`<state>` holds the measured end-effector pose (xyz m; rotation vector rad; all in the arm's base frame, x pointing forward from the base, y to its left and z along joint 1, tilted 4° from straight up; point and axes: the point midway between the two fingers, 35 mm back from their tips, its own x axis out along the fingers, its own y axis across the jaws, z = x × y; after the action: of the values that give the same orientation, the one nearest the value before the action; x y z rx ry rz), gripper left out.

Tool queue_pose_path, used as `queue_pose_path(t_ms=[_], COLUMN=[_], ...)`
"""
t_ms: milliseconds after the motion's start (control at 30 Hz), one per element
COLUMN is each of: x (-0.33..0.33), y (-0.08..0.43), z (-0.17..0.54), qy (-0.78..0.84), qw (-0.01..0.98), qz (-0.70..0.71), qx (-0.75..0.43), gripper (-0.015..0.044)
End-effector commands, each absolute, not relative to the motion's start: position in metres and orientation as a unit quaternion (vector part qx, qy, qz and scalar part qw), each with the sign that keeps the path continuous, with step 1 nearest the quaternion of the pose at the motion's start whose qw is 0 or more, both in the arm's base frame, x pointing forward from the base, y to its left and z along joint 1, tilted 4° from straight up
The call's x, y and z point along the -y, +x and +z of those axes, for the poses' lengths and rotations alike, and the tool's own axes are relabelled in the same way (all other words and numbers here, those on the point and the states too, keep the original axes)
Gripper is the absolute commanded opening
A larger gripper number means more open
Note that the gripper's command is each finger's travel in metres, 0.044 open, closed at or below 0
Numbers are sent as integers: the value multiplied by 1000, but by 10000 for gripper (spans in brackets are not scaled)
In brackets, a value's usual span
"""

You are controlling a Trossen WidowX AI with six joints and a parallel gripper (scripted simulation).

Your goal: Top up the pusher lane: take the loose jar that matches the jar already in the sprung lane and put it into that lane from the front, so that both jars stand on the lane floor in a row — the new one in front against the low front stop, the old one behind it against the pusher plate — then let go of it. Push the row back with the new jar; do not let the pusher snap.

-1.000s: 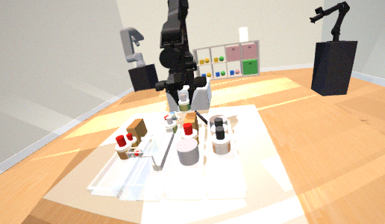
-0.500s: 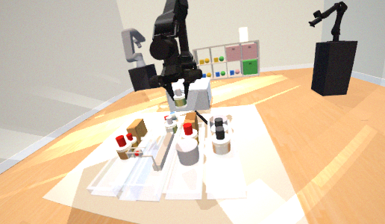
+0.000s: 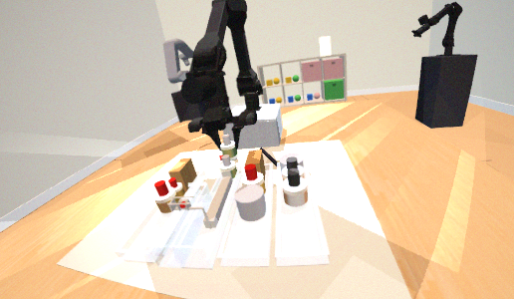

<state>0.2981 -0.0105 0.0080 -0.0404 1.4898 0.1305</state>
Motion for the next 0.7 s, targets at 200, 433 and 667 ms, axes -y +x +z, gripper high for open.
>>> queue_pose_path(t_ms=[200, 433, 667], x=[9, 9, 9], y=[297, 300, 302], z=[-9, -9, -8], qy=[-18, -18, -18], qw=[730, 730, 730], qz=[62, 63, 63], qx=[-680, -680, -680], gripper=[0, 0, 0])
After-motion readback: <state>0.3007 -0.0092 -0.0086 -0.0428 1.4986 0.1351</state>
